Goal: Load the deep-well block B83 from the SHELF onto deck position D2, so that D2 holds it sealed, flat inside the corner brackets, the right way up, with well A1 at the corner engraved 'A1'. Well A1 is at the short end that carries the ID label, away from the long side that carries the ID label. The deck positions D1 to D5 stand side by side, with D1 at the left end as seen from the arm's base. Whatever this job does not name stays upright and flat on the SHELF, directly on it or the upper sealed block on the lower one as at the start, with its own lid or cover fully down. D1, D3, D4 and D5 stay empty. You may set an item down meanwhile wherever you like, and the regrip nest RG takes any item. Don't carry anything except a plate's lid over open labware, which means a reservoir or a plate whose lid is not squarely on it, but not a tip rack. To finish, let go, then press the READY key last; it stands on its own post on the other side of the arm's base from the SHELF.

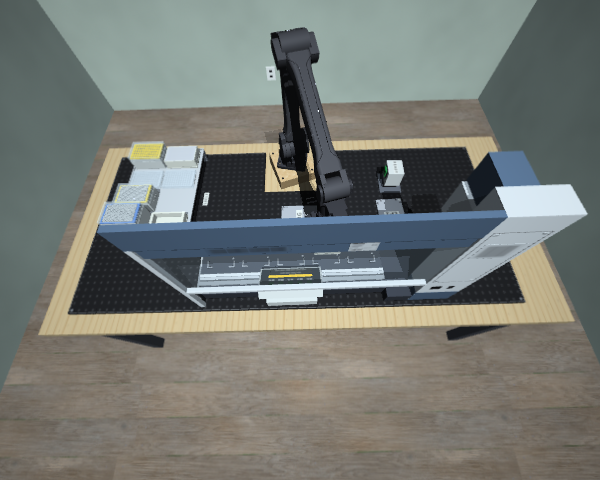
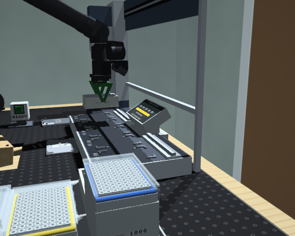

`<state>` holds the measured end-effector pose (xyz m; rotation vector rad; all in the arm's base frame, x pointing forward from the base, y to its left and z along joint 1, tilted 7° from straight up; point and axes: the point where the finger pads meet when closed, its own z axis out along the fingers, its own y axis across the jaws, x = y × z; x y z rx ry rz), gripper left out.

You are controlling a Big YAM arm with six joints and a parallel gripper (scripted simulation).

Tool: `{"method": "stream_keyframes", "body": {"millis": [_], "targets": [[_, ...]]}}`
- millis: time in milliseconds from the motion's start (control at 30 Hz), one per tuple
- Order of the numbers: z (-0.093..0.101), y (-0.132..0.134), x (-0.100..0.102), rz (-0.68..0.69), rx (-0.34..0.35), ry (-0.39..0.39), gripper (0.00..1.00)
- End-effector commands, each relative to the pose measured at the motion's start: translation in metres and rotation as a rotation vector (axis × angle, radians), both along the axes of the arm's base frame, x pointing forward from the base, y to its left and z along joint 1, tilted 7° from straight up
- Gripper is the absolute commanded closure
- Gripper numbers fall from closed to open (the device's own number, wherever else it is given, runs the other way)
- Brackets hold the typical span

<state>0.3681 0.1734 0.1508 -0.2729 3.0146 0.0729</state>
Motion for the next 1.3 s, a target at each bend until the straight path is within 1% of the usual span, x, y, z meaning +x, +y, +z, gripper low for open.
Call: {"method": "stream_keyframes", "body": {"millis": [0, 200, 267, 333, 400, 433, 533, 700, 767, 833, 900, 967, 1000, 1067, 1100, 1267], "targets": [[-0.003, 0.004, 0.006, 0.001, 0.010, -0.016, 1.00], [-0.009, 0.005, 0.006, 0.001, 0.014, -0.024, 1.00], [-0.012, 0.007, 0.010, 0.001, 0.014, -0.023, 1.00], [-0.019, 0.007, 0.007, 0.001, 0.010, -0.016, 1.00], [-0.019, 0.007, 0.007, 0.001, 0.010, -0.016, 1.00], [-0.004, 0.008, 0.009, 0.001, 0.028, -0.054, 1.00], [-0.026, 0.008, 0.007, 0.001, 0.010, -0.015, 1.00], [-0.034, 0.009, 0.007, 0.002, 0.010, -0.015, 1.00], [-0.034, 0.010, 0.008, 0.002, 0.014, -0.023, 1.00], [-0.036, 0.012, 0.012, 0.001, 0.016, -0.026, 1.00], [-0.044, 0.010, 0.008, -0.001, 0.010, -0.015, 1.00], [-0.044, 0.010, 0.008, -0.001, 0.010, -0.015, 1.00], [-0.032, 0.010, 0.010, -0.001, 0.025, -0.045, 1.00], [-0.044, 0.012, 0.012, -0.001, 0.016, -0.026, 1.00], [-0.051, 0.011, 0.009, 0.000, 0.010, -0.014, 1.00], [-0.059, 0.011, 0.010, -0.001, 0.010, -0.014, 1.00]]}}
